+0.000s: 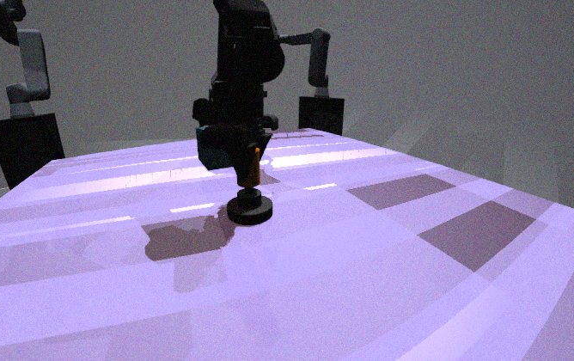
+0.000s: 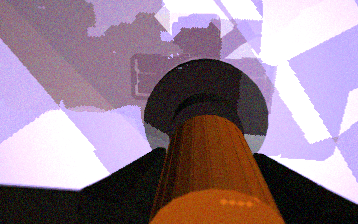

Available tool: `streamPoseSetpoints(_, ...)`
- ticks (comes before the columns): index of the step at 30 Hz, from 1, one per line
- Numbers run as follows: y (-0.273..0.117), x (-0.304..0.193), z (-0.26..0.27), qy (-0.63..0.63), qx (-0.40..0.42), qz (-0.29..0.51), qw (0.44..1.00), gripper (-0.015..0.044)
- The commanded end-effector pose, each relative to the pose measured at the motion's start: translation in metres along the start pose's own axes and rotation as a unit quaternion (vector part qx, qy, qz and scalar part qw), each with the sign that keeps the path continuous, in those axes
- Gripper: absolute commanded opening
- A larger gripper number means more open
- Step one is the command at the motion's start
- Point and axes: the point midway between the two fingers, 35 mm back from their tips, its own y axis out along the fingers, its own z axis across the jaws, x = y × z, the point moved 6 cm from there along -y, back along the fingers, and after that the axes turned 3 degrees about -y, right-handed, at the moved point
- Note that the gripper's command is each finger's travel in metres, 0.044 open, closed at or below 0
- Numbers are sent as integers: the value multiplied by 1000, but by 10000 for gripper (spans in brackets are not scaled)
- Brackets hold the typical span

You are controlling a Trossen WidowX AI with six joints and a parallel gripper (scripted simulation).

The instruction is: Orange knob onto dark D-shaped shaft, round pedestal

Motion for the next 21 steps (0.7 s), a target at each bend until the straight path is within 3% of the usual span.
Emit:
streamPoseSetpoints(1, -1, -1, 2, 2, 1, 1, 1000, 0)
streamPoseSetpoints(21, -2, -2, 3, 106, 1, 1, 994, 0)
